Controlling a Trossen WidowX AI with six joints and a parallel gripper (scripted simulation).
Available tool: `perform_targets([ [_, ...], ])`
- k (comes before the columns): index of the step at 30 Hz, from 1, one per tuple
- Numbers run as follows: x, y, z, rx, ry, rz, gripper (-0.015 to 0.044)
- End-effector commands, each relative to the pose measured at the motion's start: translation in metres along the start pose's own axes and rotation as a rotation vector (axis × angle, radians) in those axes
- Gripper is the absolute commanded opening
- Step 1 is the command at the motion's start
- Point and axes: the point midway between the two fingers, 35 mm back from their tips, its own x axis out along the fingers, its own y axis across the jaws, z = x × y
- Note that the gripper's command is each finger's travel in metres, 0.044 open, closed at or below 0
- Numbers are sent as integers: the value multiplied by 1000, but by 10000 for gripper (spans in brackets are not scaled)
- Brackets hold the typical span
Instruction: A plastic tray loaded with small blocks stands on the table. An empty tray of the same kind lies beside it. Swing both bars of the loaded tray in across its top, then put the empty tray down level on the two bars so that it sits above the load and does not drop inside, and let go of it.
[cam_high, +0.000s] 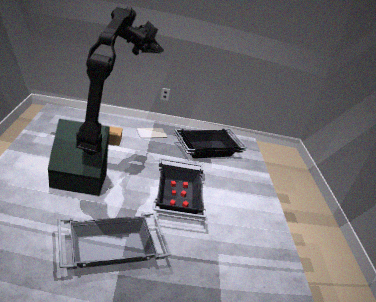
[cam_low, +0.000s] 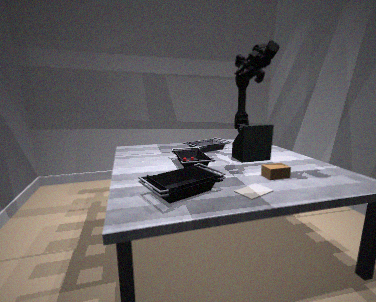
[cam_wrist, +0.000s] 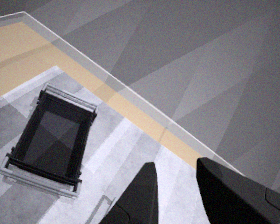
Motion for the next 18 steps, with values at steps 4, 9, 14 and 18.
perform_targets([
  [4, 109, 15, -43, 141, 276, 80, 87],
  [9, 173, 25, -85, 244, 460, 124, 87],
  [14, 230, 38, -137, 359, 647, 164, 87],
  [18, 268, 49, -186, 448, 801, 193, 87],
])
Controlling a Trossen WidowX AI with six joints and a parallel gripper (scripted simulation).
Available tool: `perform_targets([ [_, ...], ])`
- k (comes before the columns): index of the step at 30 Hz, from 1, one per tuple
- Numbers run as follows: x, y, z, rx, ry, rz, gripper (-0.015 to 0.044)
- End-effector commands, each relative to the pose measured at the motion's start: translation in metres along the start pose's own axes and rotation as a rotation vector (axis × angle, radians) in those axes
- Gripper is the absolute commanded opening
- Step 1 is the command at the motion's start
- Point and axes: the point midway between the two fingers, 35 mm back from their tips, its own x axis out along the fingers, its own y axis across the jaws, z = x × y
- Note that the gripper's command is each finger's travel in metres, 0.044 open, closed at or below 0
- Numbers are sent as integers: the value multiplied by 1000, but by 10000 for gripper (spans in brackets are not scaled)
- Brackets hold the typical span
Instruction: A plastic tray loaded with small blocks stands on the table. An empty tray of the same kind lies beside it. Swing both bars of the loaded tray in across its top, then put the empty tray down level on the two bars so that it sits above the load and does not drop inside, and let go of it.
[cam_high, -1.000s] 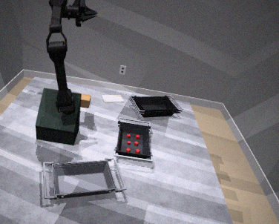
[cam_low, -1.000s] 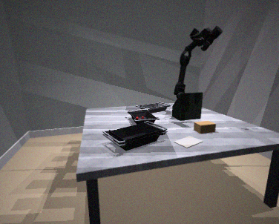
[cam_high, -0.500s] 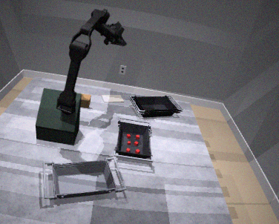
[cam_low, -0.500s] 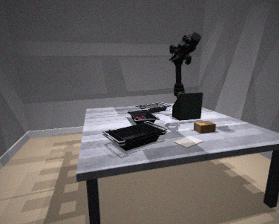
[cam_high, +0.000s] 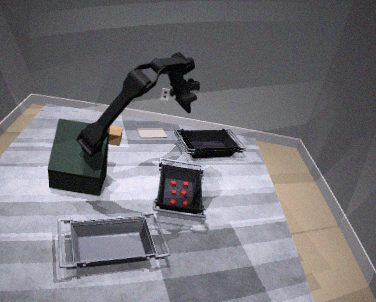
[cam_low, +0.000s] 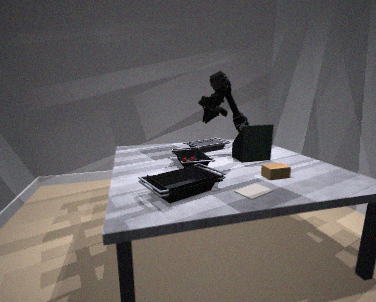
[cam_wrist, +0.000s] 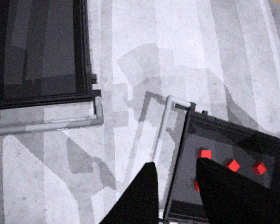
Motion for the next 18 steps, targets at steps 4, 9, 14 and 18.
perform_targets([
  [4, 109, -18, -39, 163, 291, 61, 87],
  [9, 166, -22, -71, 320, 458, 102, 87],
  [14, 180, -22, -80, 369, 501, 113, 87],
  [18, 180, -22, -80, 369, 501, 113, 87],
])
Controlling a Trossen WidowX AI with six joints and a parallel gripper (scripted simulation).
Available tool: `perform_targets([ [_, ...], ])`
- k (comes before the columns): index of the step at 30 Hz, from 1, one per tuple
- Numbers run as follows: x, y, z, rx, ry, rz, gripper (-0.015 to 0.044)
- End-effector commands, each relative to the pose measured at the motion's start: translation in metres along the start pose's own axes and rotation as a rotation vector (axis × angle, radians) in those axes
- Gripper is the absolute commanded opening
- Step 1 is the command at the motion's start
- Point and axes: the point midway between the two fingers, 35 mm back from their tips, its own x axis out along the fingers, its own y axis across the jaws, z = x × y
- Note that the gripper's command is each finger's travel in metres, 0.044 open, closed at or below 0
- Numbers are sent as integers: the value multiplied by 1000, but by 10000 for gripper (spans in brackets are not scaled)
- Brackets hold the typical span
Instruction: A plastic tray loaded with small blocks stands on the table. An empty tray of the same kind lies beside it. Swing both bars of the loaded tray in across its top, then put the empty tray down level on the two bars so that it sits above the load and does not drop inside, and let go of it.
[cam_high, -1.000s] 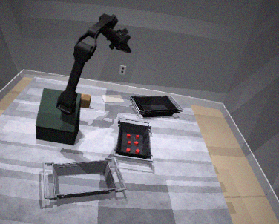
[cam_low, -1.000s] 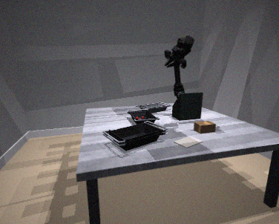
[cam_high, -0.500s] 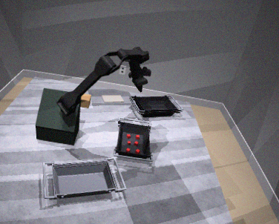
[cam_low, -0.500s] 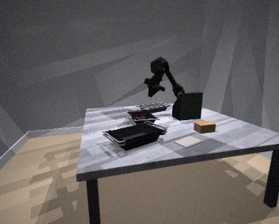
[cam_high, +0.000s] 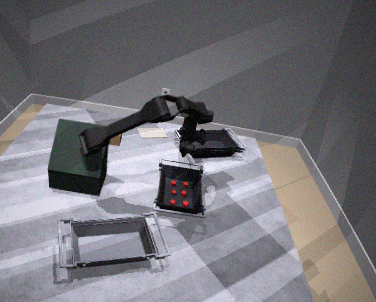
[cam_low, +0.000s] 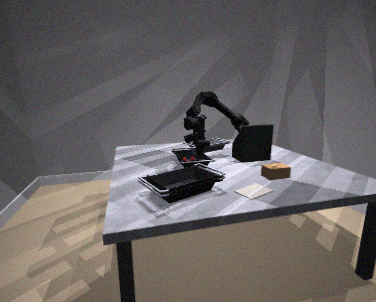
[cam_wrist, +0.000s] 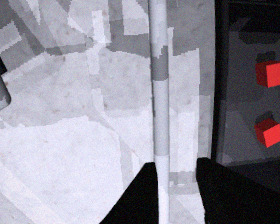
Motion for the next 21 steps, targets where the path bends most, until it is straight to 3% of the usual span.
perform_targets([
  [1, 3, 1, -1, 19, 10, 13, 87],
  [13, 62, 1, -1, 19, 10, 11, 87],
  [21, 54, -3, -1, 19, 10, 11, 87],
])
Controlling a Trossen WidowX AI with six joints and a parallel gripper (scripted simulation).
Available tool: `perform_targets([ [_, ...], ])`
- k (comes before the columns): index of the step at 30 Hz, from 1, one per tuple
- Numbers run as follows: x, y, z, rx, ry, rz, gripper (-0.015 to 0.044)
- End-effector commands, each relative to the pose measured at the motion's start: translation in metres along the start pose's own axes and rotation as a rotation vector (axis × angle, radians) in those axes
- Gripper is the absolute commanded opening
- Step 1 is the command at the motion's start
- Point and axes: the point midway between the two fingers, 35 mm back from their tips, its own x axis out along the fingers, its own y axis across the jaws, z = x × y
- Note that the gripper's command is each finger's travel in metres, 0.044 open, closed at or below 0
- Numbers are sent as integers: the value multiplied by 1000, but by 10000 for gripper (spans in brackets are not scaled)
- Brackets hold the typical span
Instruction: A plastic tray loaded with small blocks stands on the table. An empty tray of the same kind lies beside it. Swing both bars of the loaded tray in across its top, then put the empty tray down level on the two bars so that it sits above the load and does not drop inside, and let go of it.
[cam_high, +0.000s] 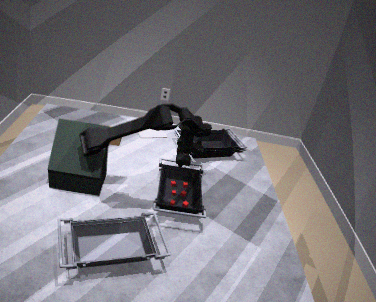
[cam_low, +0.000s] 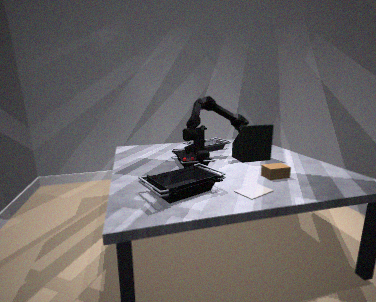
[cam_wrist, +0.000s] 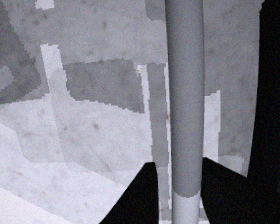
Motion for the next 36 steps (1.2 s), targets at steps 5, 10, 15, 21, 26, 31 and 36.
perform_targets([
  [5, -24, -14, 2, -3, -11, -2, 87],
  [10, -30, -24, 2, -3, -11, -2, 87],
  [15, -33, -35, 2, -4, -10, -3, 87],
  [21, -30, -53, 2, -4, -10, -4, 87],
  [26, -18, -69, 2, -4, -10, -5, 87],
  [31, -12, -75, 2, -4, -10, -6, 87],
  [36, -37, -71, 2, -4, -10, -4, 87],
])
